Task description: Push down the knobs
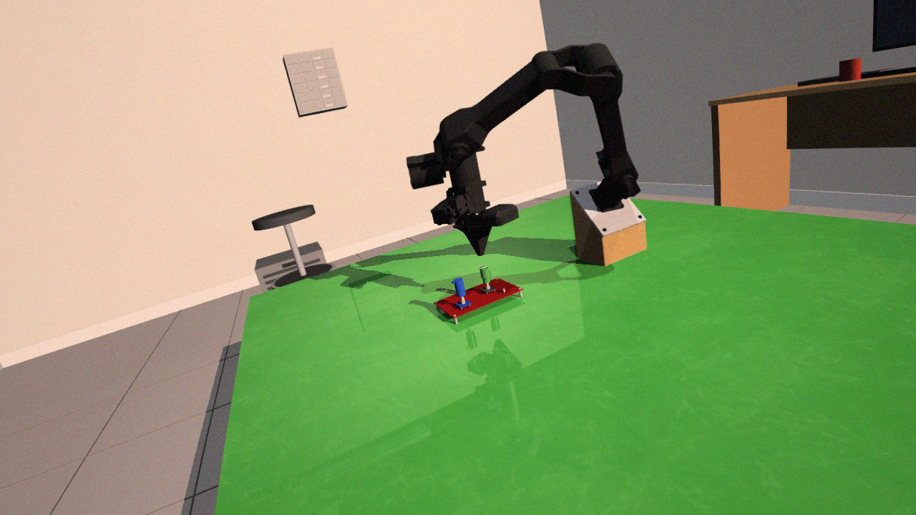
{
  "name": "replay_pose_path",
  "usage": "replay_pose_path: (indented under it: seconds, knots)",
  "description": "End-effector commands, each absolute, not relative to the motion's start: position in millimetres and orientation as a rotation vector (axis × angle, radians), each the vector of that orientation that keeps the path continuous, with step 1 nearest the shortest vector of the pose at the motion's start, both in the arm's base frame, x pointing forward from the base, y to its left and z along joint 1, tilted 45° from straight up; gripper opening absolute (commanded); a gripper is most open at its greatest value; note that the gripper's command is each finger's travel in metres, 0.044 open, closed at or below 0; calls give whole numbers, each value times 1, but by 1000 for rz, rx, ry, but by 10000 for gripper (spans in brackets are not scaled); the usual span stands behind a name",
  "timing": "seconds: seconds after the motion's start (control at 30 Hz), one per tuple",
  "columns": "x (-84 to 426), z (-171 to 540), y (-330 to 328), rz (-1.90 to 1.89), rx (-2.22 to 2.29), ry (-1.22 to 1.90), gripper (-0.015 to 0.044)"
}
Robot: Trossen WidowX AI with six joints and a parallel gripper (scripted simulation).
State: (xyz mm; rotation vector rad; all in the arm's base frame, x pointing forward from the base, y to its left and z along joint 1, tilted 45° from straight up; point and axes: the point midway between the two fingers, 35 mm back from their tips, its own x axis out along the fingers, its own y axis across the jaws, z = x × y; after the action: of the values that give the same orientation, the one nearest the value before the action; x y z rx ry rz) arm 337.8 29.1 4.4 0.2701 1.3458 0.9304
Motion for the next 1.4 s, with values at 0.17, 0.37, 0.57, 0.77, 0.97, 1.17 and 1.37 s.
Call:
replay_pose_path:
  seconds: [0.17,0.37,0.57,0.77,0.97,1.17,1.37]
  knots:
    - [336,-3,36,930,280,1348,0]
    - [335,-10,44,930,280,1348,0]
    - [335,-12,45,930,280,1348,0]
    - [335,-11,45,930,280,1348,0]
    - [335,-12,46,930,280,1348,0]
    - [335,-13,47,930,280,1348,0]
    - [335,-14,48,930,280,1348,0]
